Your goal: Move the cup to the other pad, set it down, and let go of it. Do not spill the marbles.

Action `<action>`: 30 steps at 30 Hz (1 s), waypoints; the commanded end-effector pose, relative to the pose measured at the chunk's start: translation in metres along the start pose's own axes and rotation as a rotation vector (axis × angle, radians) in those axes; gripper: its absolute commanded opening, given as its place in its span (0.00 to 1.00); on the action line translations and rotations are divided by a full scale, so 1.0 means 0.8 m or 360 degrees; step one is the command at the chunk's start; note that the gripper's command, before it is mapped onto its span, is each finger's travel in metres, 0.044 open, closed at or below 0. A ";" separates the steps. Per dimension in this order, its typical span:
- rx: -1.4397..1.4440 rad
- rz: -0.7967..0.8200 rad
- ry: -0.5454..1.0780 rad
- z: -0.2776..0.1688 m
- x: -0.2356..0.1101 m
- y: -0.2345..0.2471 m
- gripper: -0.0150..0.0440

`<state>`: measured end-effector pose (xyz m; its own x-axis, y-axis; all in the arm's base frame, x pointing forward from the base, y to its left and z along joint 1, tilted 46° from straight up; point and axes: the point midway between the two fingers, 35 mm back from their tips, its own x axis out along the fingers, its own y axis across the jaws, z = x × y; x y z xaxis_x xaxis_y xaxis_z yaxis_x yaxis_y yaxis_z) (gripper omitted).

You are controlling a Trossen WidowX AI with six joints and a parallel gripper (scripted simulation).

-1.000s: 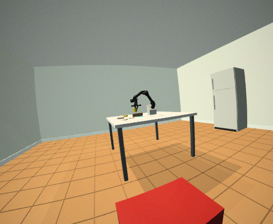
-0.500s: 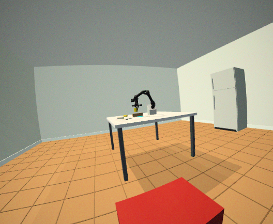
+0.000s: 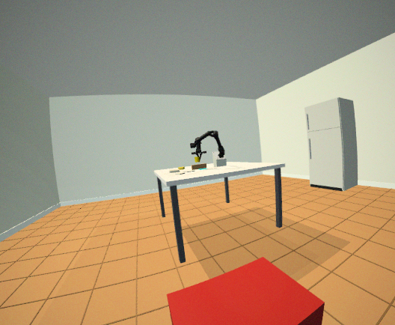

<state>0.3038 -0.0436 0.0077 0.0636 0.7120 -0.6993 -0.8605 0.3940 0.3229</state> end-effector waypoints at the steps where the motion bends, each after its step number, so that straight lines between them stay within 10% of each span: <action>1: 0.0012 0.0004 -0.0007 0.009 0.000 0.008 0.25; 30: 0.0012 0.0007 -0.0010 0.077 -0.003 0.057 0.25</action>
<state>0.2981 0.0031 0.0582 0.0638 0.7137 -0.6975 -0.8605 0.3934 0.3238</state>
